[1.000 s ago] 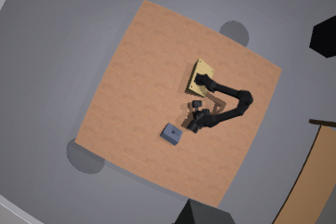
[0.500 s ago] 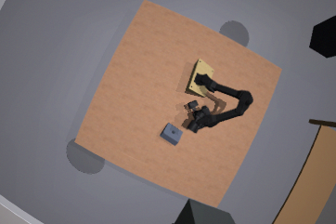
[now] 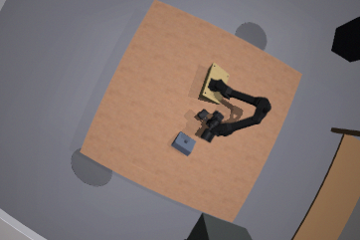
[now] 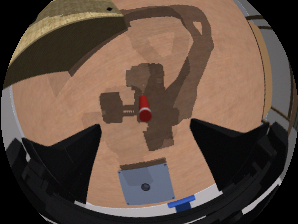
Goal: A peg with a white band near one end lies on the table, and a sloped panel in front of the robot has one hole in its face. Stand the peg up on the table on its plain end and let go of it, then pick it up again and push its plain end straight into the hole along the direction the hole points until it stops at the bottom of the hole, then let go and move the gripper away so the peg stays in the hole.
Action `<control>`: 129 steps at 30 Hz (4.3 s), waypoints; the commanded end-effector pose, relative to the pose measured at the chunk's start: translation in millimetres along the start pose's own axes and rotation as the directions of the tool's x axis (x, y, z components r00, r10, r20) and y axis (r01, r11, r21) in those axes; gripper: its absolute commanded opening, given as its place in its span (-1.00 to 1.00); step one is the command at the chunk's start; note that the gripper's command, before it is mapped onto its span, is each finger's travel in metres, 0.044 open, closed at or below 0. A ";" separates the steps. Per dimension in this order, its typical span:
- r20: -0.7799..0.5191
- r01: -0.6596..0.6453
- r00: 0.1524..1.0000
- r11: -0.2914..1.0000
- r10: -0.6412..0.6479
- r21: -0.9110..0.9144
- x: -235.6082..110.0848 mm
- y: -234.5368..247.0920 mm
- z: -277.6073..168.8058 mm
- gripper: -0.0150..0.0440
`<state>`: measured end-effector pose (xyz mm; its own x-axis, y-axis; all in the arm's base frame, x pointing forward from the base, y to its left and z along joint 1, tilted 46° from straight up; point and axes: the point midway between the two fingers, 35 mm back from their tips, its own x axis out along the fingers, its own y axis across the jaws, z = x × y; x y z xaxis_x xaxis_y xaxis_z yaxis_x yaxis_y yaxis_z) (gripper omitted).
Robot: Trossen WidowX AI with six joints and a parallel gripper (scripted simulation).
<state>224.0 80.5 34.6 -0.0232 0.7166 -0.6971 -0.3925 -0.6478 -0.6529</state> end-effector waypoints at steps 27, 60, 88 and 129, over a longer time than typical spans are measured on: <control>0.001 0.001 1.000 0.999 -0.001 -0.052 37.9 -0.2 -1.6 1.00; -0.003 0.005 1.000 0.998 -0.005 -0.058 61.7 -1.8 -0.6 -0.25; -0.002 -0.003 1.000 0.999 0.003 -0.054 -1.2 1.0 -7.6 -0.49; -0.183 -0.034 0.983 0.988 0.006 -0.151 -7.8 20.0 -33.3 -0.49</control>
<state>247.9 54.1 20.1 0.1361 0.6600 -0.7388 -0.2469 -0.6996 -0.6705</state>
